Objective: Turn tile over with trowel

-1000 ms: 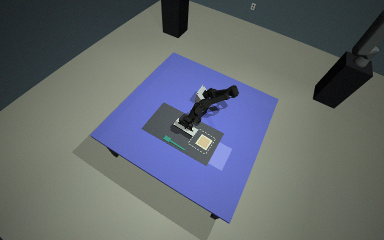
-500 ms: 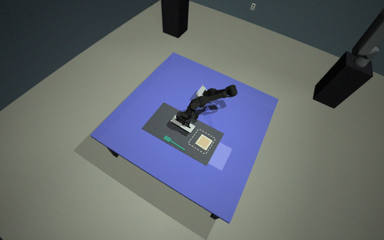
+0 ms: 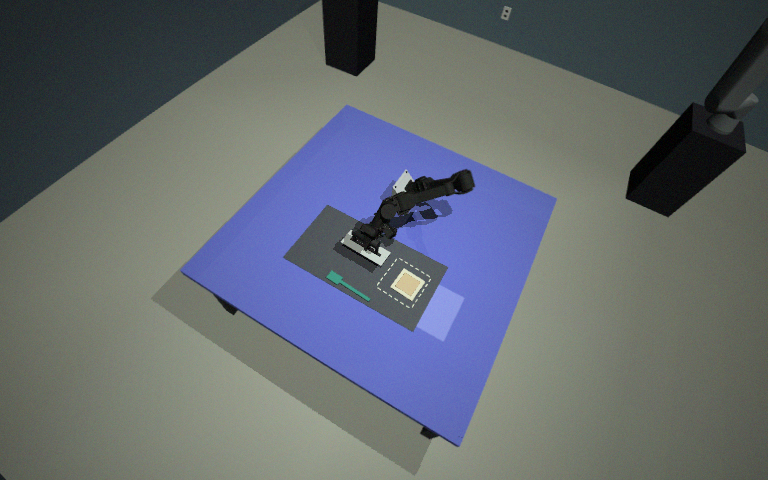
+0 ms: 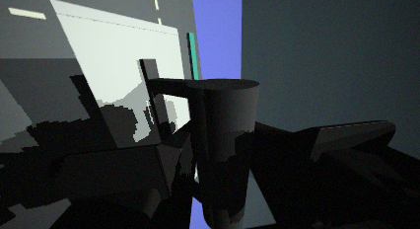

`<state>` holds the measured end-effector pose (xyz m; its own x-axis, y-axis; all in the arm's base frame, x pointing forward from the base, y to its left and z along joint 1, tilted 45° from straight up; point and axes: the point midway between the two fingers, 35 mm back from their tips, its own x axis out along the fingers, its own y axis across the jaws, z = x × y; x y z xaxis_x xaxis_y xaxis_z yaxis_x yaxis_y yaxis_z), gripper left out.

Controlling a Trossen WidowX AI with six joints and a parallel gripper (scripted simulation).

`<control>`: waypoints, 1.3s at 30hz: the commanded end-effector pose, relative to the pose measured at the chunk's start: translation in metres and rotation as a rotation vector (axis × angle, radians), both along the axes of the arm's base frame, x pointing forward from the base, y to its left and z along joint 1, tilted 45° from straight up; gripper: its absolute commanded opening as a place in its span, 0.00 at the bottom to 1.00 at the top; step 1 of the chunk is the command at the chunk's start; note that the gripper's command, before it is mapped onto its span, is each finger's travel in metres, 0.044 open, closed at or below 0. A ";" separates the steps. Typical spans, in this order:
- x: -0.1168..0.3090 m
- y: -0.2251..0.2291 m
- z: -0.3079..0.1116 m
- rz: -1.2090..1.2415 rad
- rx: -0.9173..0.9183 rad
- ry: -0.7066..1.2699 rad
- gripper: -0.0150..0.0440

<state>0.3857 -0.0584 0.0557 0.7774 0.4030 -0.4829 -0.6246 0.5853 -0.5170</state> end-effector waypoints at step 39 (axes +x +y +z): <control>0.017 -0.022 -0.028 -0.154 0.108 0.217 0.25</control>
